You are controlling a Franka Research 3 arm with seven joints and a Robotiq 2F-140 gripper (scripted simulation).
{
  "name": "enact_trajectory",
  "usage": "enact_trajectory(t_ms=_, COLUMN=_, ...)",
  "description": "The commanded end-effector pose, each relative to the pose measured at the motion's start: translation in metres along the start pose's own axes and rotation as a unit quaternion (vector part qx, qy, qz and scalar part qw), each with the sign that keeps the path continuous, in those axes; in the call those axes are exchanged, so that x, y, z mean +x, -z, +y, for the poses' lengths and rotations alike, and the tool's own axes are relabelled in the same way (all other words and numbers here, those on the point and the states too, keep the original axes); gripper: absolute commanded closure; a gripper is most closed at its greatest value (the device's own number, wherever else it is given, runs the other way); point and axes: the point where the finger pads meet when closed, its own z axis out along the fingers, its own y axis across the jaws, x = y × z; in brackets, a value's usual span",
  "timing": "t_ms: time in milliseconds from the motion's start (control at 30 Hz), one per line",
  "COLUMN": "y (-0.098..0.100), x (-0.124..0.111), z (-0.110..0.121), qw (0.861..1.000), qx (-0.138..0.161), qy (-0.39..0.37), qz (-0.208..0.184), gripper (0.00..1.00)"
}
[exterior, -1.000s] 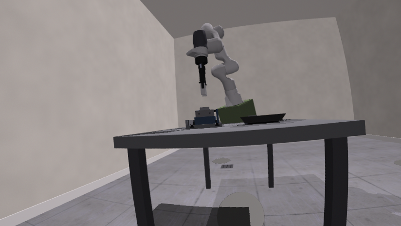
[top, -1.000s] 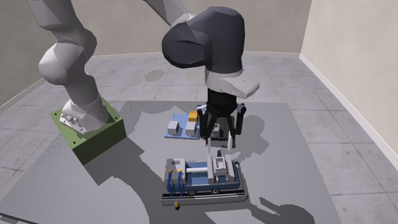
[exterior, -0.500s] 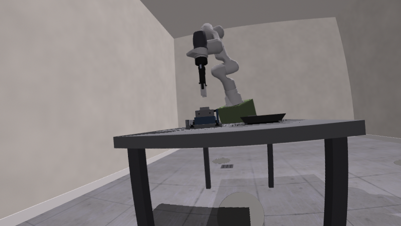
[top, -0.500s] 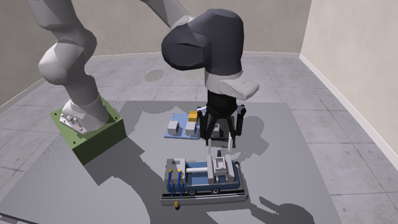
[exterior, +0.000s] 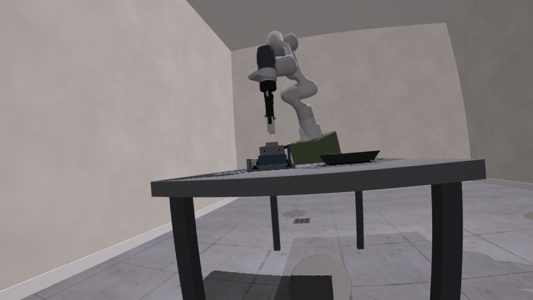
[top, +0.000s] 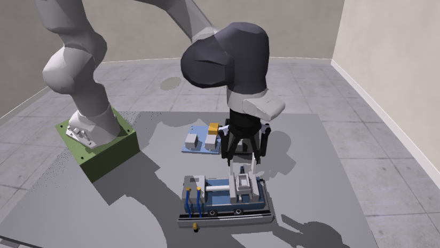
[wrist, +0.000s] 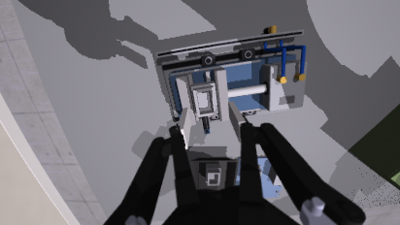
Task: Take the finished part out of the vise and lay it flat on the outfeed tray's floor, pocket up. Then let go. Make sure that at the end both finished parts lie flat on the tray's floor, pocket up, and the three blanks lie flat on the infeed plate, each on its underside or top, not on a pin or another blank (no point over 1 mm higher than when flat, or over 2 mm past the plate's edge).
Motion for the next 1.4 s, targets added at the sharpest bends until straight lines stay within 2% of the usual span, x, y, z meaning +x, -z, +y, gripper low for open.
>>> enact_trajectory(t_ms=0, y=-0.007, x=0.002, z=-0.002, qw=1.0, qx=0.005, qy=0.003, qz=0.0, gripper=0.6)
enact_trajectory(t_ms=633, y=-0.032, x=0.002, z=-0.004, qw=1.0, qx=0.005, qy=0.003, qz=0.0, gripper=0.6)
enact_trajectory(t_ms=1367, y=-0.035, x=0.002, z=-0.004, qw=1.0, qx=0.005, qy=0.003, qz=0.0, gripper=0.6)
